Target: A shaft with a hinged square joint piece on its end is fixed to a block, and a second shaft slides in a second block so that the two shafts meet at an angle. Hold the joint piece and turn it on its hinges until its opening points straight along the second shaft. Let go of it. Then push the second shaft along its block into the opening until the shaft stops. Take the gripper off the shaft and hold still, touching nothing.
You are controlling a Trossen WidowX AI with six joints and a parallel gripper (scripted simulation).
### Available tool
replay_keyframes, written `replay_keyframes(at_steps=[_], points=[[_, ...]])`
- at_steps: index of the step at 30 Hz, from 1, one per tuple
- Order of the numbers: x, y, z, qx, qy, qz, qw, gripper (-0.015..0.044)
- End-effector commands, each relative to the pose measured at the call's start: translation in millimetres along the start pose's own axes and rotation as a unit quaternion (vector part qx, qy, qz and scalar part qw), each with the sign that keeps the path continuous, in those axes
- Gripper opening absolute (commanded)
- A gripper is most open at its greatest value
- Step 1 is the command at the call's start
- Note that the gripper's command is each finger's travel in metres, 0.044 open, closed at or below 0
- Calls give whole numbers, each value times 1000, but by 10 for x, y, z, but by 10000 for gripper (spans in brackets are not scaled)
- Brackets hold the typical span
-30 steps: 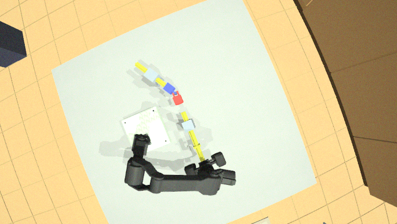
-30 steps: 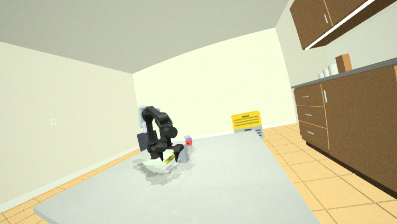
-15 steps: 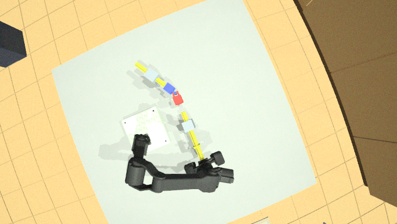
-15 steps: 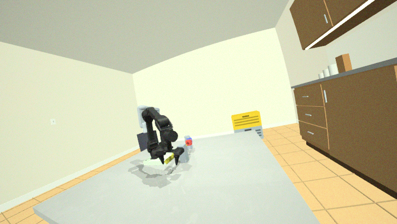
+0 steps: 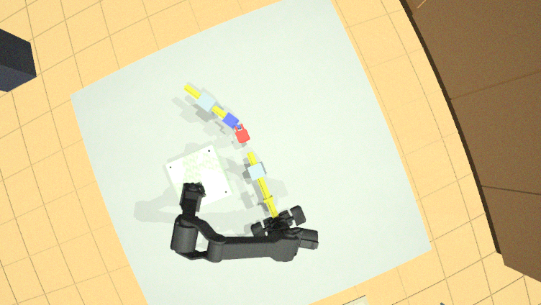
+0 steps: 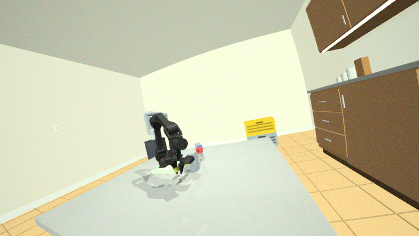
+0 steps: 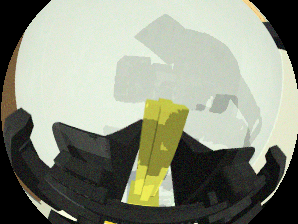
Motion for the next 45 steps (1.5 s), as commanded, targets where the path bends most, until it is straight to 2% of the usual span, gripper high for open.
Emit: replay_keyframes(at_steps=[1, 6, 7, 9, 24, 31, 32, 45], points=[[7, -1, 7, -1, -2, -1, 1000, 102], [7, -1, 7, -1, -2, -1, 1000, 102], [7, -1, 7, -1, -2, -1, 1000, 76], [7, -1, 7, -1, -2, -1, 1000, 67], [3, -11, 42, -1, 0, 45, 999, 67], [8, -12, 38, 0, 1, 31, 1000, 20], [8, -12, 38, 0, 1, 31, 1000, 0], [10, -22, -86, -1, 1, 42, 999, 0]])
Point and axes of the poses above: the point midway between the two fingers, 35 mm back from their tips, its own x axis out along the fingers, its own y axis across the jaws, z = x × y, the point moved 2 cm from there along -x, back along the fingers, and after that the axes turned 3 degrees about x, right-handed, at the moved point
